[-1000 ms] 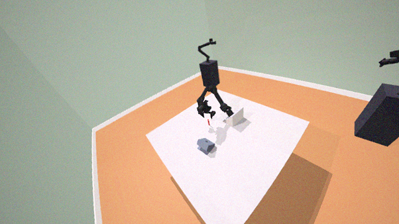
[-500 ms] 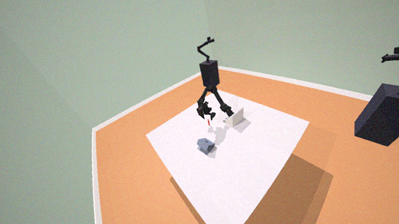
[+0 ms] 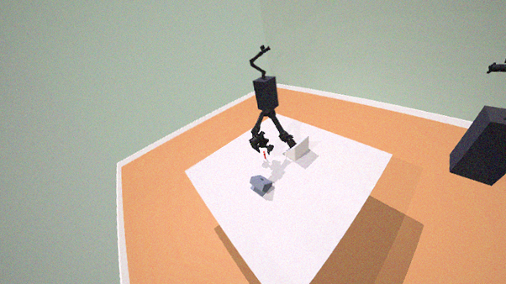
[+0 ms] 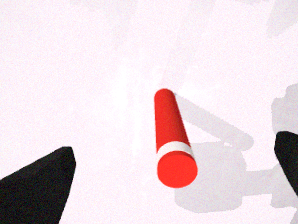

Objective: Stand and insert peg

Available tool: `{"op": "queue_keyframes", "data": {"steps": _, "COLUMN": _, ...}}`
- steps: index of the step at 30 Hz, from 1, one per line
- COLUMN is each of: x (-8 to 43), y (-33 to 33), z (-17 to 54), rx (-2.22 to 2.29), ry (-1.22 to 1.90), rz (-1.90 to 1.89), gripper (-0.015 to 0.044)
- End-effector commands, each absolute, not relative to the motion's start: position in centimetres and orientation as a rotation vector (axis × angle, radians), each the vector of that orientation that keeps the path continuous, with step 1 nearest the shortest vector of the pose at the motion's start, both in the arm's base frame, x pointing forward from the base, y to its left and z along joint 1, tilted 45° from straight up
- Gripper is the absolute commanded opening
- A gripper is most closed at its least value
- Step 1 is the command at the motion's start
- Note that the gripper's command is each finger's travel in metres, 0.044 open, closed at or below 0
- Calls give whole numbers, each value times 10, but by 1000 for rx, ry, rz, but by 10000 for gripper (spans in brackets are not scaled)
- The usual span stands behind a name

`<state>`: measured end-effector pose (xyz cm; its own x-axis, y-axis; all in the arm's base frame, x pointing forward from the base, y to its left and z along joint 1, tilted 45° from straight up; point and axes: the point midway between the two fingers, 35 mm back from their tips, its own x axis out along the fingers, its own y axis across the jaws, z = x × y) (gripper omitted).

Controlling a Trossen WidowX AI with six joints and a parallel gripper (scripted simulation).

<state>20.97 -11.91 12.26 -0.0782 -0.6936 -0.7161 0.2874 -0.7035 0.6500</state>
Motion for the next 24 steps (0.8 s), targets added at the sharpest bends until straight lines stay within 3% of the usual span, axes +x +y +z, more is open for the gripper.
{"op": "queue_keyframes", "data": {"steps": 1, "x": 209, "y": -124, "z": 119, "rx": 1512, "ry": -451, "rz": -1850, "gripper": 440}}
{"op": "queue_keyframes", "data": {"steps": 12, "x": 205, "y": -136, "z": 108, "rx": 1508, "ry": -455, "rz": -1849, "gripper": 440}}
{"op": "queue_keyframes", "data": {"steps": 24, "x": 207, "y": -133, "z": 110, "rx": 1518, "ry": -455, "rz": -1852, "gripper": 125}}
